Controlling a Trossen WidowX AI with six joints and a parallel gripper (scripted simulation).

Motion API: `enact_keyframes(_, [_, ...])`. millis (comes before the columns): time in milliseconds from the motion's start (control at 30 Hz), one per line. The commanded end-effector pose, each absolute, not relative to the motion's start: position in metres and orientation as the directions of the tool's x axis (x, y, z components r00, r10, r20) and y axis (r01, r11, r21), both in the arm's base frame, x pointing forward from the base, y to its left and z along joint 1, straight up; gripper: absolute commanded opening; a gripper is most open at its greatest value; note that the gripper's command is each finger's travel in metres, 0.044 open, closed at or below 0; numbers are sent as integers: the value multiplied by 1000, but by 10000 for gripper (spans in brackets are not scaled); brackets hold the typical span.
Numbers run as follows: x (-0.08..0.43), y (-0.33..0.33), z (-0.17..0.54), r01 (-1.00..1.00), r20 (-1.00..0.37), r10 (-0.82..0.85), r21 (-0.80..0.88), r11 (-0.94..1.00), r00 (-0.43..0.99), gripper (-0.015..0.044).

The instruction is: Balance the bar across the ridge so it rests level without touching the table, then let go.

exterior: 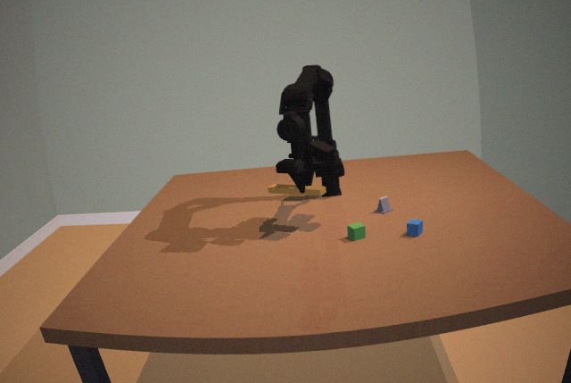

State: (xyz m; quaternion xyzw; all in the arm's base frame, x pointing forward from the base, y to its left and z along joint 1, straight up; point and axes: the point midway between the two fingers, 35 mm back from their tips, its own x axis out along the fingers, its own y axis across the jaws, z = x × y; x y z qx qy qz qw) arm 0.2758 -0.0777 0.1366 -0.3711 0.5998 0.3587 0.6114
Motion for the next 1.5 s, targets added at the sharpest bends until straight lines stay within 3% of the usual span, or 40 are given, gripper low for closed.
enact_keyframes(0, [279, -65, 137, -871, -1000, -5, -22, 490, 23, 0])
enact_keyframes(1467, [273, 103, 139, -711, -1000, 8, -10, 703, 22, 0])
